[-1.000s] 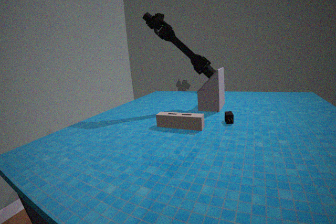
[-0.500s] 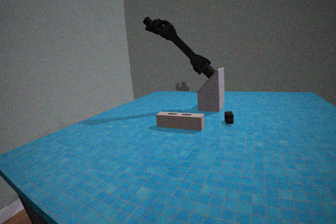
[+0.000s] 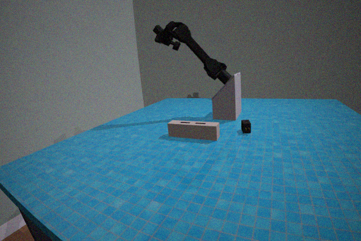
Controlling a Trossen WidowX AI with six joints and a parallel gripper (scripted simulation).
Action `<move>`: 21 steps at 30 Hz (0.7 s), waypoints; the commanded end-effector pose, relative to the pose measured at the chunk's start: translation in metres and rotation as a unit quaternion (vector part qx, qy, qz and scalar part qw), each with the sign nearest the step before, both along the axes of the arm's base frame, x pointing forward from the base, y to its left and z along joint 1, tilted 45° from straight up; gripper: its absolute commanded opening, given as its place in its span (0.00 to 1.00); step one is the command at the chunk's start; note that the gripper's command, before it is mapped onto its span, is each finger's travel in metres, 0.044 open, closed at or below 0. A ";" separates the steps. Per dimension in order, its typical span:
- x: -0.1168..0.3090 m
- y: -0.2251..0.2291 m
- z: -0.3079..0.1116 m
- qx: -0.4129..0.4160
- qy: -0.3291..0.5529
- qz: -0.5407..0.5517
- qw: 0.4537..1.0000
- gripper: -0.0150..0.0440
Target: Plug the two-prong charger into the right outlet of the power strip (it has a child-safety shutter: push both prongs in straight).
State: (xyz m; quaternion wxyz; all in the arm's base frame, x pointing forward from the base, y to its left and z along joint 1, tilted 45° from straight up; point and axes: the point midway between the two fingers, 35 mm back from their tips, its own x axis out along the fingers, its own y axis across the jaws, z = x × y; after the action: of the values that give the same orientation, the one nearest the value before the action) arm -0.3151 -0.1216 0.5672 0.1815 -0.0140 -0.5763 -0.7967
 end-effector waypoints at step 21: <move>0.014 -0.112 -0.054 0.074 -0.049 0.124 0.988 1.00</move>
State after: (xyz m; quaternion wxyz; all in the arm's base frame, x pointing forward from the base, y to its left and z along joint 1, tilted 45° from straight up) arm -0.3039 -0.2197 0.5228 0.2461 0.0942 -0.5312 -0.8052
